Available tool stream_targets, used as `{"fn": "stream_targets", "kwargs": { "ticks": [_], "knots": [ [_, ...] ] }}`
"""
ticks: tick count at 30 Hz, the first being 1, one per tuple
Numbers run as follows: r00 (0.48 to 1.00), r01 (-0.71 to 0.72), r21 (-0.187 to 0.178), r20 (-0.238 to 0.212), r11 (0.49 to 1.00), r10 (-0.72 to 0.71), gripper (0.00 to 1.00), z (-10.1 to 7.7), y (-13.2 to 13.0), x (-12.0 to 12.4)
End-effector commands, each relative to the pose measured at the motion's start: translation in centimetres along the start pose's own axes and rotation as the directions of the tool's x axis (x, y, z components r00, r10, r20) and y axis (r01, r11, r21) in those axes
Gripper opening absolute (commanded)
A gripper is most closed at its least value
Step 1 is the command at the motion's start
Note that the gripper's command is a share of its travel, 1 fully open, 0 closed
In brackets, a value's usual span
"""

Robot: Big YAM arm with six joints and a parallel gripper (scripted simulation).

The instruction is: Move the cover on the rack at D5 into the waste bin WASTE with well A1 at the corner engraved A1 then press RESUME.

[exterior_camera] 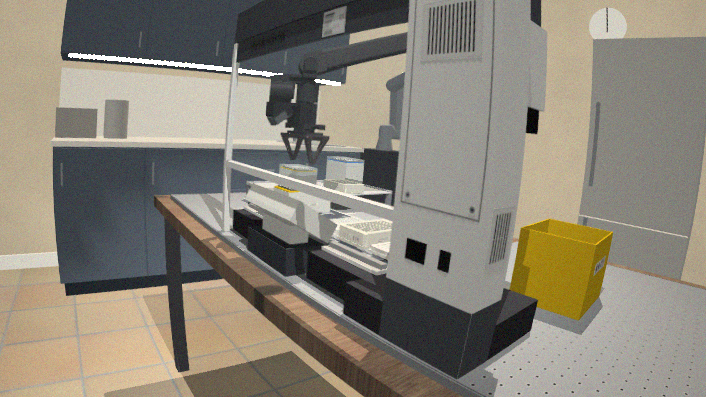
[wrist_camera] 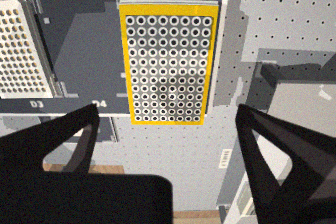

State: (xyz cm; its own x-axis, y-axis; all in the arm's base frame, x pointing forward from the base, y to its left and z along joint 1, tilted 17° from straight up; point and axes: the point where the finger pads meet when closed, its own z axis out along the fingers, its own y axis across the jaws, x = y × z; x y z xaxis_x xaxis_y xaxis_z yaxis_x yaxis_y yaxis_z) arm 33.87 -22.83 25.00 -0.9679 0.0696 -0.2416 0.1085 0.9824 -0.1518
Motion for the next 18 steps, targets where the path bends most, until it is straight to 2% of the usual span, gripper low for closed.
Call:
{"fn": "stream_targets", "kwargs": {
  "ticks": [1,2,3,18],
  "knots": [
    [1.0,0.002,-0.001,0.003,1.0,-0.002,1.0,1.4,-0.5,-0.3],
    [1.0,0.002,-0.001,0.003,1.0,-0.002,1.0,1.7,-0.4,-0.3],
    [0.999,0.001,0.017,0.035,1.0,-0.001,1.0,-0.1,-0.7,-1.2],
    [0.999,0.001,0.017,0.035,1.0,-0.001,1.0,-0.1,-0.7,-1.2]
  ]
}}
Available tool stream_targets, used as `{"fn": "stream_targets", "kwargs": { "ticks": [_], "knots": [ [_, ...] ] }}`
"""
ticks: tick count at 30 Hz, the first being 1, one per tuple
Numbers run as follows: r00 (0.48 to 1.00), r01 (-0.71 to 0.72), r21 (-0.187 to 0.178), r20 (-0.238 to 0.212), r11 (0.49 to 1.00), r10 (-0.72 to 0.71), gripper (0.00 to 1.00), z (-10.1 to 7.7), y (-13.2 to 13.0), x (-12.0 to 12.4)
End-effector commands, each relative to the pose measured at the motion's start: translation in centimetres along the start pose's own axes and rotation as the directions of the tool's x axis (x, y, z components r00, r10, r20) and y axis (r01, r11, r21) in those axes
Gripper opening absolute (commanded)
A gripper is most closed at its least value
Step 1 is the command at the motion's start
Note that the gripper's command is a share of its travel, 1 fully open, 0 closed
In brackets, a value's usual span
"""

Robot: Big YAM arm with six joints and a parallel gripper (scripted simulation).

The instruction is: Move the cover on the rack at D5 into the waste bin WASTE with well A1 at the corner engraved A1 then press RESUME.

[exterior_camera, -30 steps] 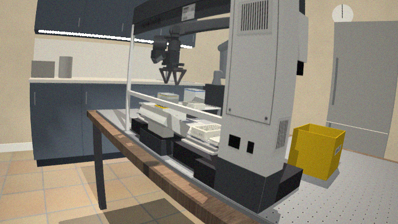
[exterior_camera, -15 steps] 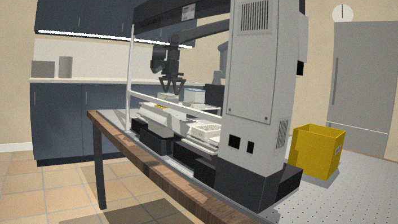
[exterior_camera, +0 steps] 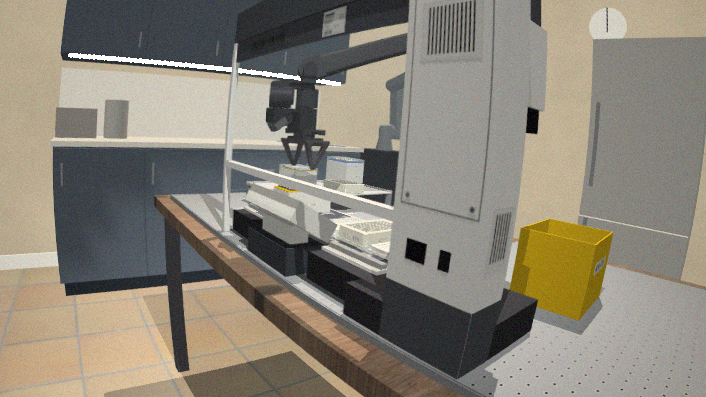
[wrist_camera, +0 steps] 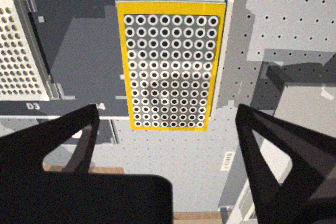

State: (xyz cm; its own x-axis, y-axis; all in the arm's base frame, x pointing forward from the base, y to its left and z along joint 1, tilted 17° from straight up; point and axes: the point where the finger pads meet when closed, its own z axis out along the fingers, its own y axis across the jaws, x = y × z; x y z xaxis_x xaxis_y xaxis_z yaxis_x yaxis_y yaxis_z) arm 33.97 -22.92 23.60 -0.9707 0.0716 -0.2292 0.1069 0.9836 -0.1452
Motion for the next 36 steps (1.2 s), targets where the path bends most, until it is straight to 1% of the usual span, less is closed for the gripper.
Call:
{"fn": "stream_targets", "kwargs": {
  "ticks": [1,18,19,20,25,27,36],
  "knots": [
    [0.999,0.0,0.023,0.048,1.0,-0.001,1.0,-1.5,-0.8,-1.4],
    [0.999,0.0,0.023,0.048,1.0,-0.001,1.0,-1.5,-0.8,-1.4],
    [0.996,-0.001,0.046,0.09,0.999,-0.003,1.0,-3.7,-1.4,-2.1],
    [0.997,-0.001,0.041,0.08,0.999,-0.003,1.0,-4.1,-1.3,-1.9],
    [0.997,-0.001,0.041,0.081,0.999,-0.003,1.0,-5.8,-1.1,-1.8],
    [0.997,-0.001,0.041,0.081,0.999,-0.003,1.0,-5.8,-1.1,-1.8],
    [0.997,-0.001,0.04,0.083,0.999,-0.003,1.0,-8.9,-0.8,-1.7]
  ]
}}
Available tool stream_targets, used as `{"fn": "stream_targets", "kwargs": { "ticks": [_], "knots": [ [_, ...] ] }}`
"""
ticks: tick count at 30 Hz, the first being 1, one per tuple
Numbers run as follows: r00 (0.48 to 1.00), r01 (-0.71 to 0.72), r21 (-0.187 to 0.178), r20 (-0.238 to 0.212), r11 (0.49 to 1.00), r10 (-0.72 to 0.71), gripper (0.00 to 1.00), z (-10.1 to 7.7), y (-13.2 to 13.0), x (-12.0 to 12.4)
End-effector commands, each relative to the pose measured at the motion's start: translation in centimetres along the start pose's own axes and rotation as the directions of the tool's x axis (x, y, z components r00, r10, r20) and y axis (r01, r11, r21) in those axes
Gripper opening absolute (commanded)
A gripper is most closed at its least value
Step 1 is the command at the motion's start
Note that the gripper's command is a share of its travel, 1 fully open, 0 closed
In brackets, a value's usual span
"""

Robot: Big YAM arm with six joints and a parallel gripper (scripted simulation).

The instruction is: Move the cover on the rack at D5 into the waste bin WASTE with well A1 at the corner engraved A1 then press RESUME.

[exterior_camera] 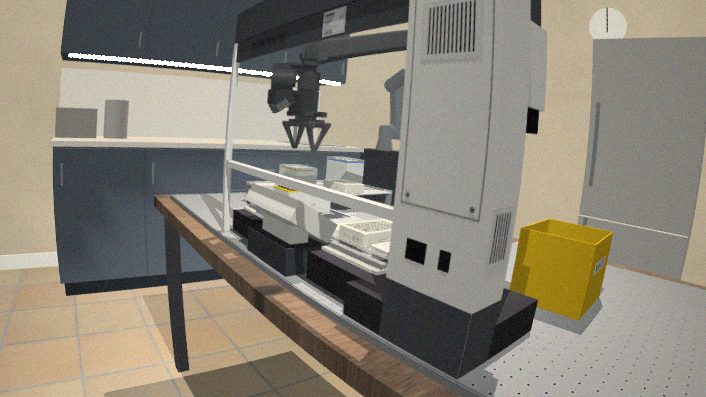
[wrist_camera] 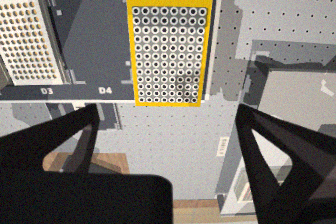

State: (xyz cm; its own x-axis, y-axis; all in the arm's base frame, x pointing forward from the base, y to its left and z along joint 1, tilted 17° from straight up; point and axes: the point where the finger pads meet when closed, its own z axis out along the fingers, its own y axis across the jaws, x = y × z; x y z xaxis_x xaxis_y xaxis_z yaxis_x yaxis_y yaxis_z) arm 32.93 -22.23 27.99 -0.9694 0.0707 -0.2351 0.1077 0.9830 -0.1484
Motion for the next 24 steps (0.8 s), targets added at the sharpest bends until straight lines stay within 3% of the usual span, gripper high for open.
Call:
{"fn": "stream_targets", "kwargs": {
  "ticks": [1,4,5,11,24],
  "knots": [
    [0.997,0.0,0.036,0.077,0.999,-0.003,1.0,-4.6,-0.7,-1.8],
    [0.998,0.001,0.027,0.06,1.0,-0.002,1.0,-3.8,-0.8,-1.9],
    [0.999,0.043,0.011,0.025,0.999,-0.043,1.0,-2.2,0.8,-0.2],
    [0.993,0.113,0.017,0.031,0.993,-0.113,1.0,-2.2,2.6,0.2],
    [0.996,0.091,0.009,0.024,0.996,-0.091,1.0,-2.1,8.4,2.0]
  ]
}}
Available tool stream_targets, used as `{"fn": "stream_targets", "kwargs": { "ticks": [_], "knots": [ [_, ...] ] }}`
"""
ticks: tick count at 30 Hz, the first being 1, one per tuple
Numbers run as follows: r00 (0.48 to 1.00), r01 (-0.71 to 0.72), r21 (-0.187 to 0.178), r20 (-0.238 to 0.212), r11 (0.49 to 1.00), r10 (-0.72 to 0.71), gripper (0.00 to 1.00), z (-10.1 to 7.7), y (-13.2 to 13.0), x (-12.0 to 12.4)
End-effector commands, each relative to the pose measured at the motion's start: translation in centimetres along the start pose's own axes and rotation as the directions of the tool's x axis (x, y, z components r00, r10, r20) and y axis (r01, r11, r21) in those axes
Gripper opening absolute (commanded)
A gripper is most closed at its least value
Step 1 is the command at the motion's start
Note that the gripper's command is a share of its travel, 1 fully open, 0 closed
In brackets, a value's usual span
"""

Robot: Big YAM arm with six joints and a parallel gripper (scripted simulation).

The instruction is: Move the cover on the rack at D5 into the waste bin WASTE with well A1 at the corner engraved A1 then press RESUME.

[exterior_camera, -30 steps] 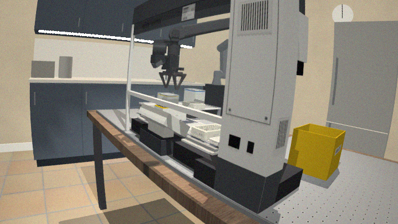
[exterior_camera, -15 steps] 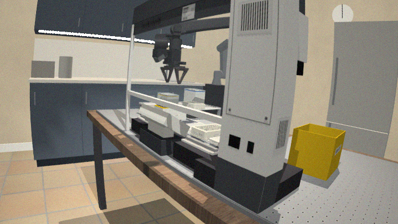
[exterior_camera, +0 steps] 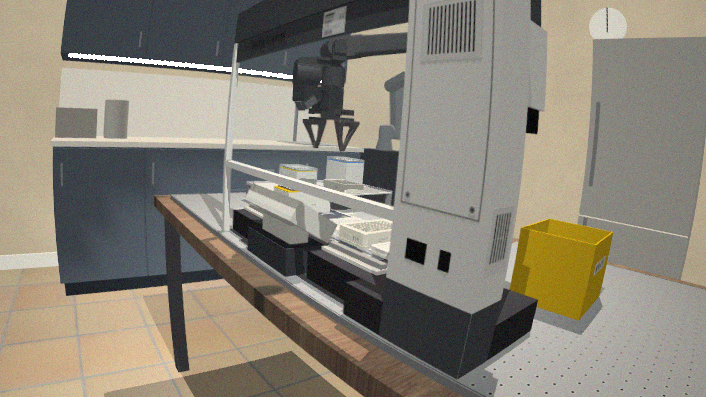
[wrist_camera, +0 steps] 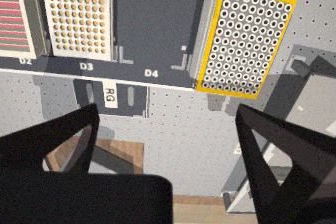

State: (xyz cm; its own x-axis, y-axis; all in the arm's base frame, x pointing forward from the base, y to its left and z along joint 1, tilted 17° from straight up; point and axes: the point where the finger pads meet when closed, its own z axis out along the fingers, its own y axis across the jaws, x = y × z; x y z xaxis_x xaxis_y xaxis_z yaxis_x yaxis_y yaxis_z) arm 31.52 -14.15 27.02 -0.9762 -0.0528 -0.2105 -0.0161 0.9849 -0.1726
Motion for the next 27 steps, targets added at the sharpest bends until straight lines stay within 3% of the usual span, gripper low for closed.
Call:
{"fn": "stream_targets", "kwargs": {
  "ticks": [1,2,3,6,16,18,19,21,25,27],
  "knots": [
    [0.999,-0.035,0.014,0.028,0.999,0.035,1.0,-1.3,0.5,-0.2],
    [0.996,-0.041,0.032,0.078,0.999,0.038,1.0,-3.2,0.2,-1.6],
    [0.999,-0.036,0.015,0.033,0.999,0.035,1.0,-1.3,1.4,-0.2],
    [0.999,-0.035,0.012,0.026,0.999,0.035,1.0,-1.3,2.9,0.2],
    [0.999,-0.035,0.01,0.026,0.999,0.035,1.0,-1.2,7.8,0.9],
    [0.999,-0.035,0.01,0.026,0.999,0.035,1.0,-1.2,7.8,0.9],
    [0.995,-0.045,0.017,0.089,0.999,0.043,1.0,-3.5,7.7,-0.8],
    [0.999,-0.035,0.01,0.027,0.999,0.035,1.0,-1.2,9.3,1.1],
    [0.999,-0.035,0.009,0.026,0.999,0.035,1.0,-1.1,11.2,1.4],
    [0.998,-0.04,0.008,0.05,0.999,0.039,1.0,-2.0,12.0,0.8]
  ]
}}
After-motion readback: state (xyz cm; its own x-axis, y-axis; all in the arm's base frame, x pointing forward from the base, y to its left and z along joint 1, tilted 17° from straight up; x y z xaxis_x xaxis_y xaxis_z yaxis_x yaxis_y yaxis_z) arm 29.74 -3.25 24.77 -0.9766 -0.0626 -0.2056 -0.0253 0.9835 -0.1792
